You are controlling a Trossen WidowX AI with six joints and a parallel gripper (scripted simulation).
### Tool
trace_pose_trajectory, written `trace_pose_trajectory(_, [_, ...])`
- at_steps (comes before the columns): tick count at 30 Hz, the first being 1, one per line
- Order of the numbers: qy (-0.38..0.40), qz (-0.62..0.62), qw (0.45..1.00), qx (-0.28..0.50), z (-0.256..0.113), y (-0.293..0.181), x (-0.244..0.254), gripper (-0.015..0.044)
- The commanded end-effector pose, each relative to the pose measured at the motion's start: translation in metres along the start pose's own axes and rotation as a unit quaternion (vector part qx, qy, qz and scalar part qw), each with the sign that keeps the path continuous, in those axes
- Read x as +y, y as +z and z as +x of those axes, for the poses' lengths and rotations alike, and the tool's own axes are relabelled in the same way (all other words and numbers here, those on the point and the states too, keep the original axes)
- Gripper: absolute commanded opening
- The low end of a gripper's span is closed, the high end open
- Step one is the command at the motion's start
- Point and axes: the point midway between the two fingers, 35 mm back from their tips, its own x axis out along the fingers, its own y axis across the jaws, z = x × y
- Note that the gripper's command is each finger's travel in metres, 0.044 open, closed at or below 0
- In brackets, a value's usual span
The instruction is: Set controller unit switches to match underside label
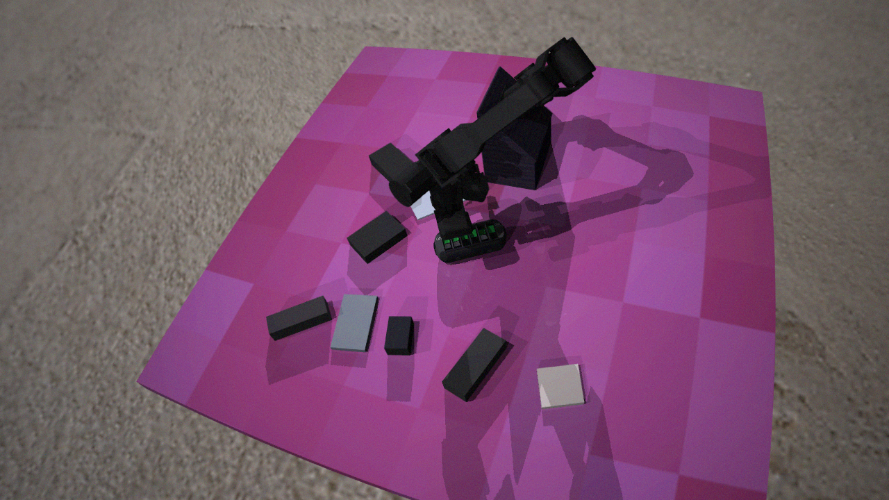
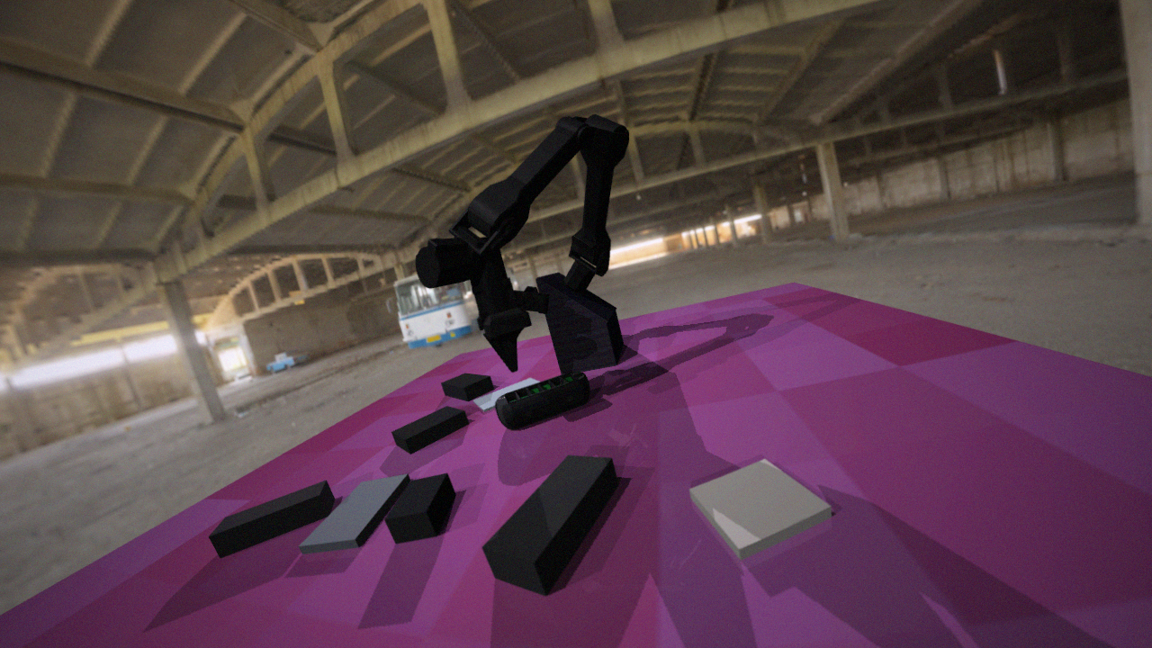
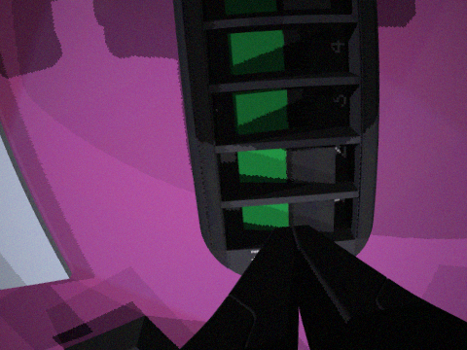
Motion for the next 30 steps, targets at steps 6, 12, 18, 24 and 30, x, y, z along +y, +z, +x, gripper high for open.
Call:
trace_pose_trajectory(6, [0.007,0.011,1.0,-0.006,-0.002,0.033,-0.005,0.0])
trace_pose_trajectory(12, [0.007,0.011,1.0,-0.005,-0.002,0.033,-0.007,0.0])
trace_pose_trajectory(18, [0.007,0.011,1.0,-0.005,-0.002,0.033,-0.007,0.0])
trace_pose_trajectory(24, [-0.003,0.012,1.0,-0.005,0.001,0.031,-0.001,0.0])
trace_pose_trajectory(30, [-0.087,0.013,0.996,-0.004,0.025,0.033,0.042,0.0])
